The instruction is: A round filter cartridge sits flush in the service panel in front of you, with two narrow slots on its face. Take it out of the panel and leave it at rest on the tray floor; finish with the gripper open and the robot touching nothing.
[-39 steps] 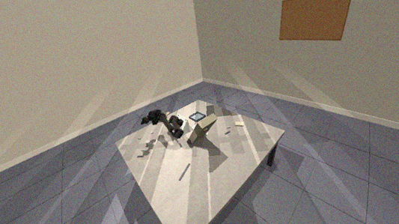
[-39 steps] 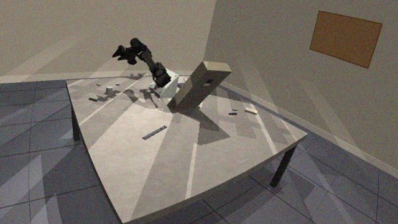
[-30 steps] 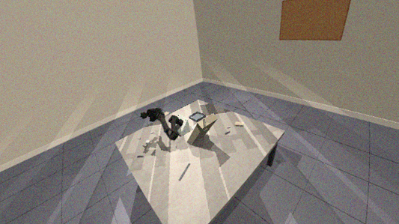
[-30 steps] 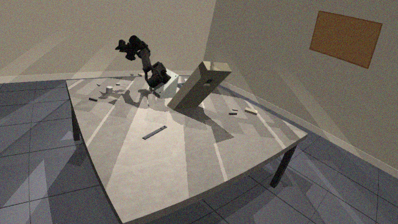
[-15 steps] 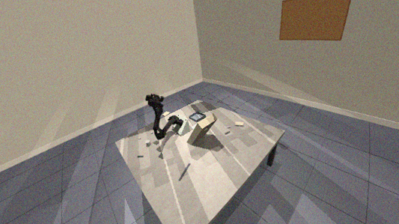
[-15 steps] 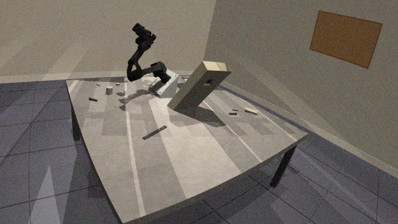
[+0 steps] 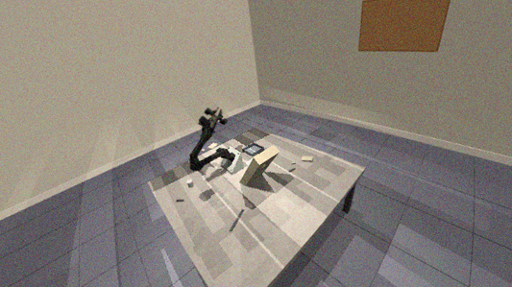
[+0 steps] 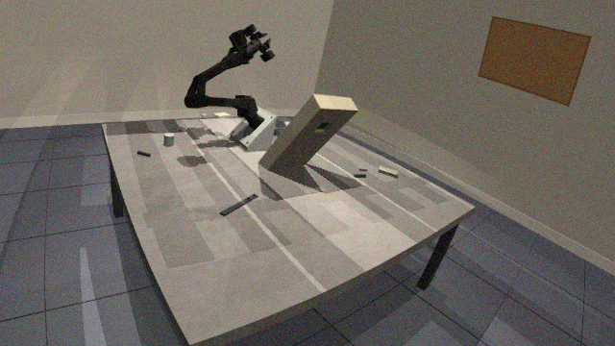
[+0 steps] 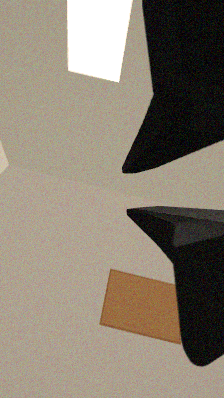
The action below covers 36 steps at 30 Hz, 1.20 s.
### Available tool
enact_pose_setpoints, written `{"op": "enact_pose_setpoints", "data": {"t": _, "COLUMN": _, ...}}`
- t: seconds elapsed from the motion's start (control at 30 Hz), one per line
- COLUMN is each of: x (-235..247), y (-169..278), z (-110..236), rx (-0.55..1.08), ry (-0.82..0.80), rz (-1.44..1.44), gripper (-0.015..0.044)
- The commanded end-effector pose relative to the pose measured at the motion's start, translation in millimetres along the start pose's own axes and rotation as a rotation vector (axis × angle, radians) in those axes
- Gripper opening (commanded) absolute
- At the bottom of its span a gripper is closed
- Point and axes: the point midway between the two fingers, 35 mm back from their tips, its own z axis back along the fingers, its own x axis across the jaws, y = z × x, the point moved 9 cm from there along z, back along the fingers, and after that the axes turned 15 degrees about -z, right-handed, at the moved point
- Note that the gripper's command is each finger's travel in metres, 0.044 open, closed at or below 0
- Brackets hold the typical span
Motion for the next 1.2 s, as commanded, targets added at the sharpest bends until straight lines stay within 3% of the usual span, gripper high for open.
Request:
{"op": "enact_pose_setpoints", "data": {"t": 0.0, "x": 9.1, "y": 32.8, "z": -7.9, "rx": 0.21, "ry": -0.096, "rz": -0.014, "gripper": 0.0113}}
{"op": "enact_pose_setpoints", "data": {"t": 0.37, "x": 50.7, "y": 142.8, "z": 7.0, "rx": 0.911, "ry": -0.516, "rz": -0.029, "gripper": 0.0113}}
{"op": "enact_pose_setpoints", "data": {"t": 0.77, "x": 105.1, "y": 233.1, "z": 84.2, "rx": 1.519, "ry": -1.185, "rz": -0.035, "gripper": 0.0113}}
{"op": "enact_pose_setpoints", "data": {"t": 0.9, "x": 121.0, "y": 250.4, "z": 114.5, "rx": 1.641, "ry": -1.432, "rz": -0.035, "gripper": 0.0113}}
{"op": "enact_pose_setpoints", "data": {"t": 1.17, "x": 121.8, "y": 251.2, "z": 116.0, "rx": 1.646, "ry": -1.445, "rz": -0.035, "gripper": 0.0113}}
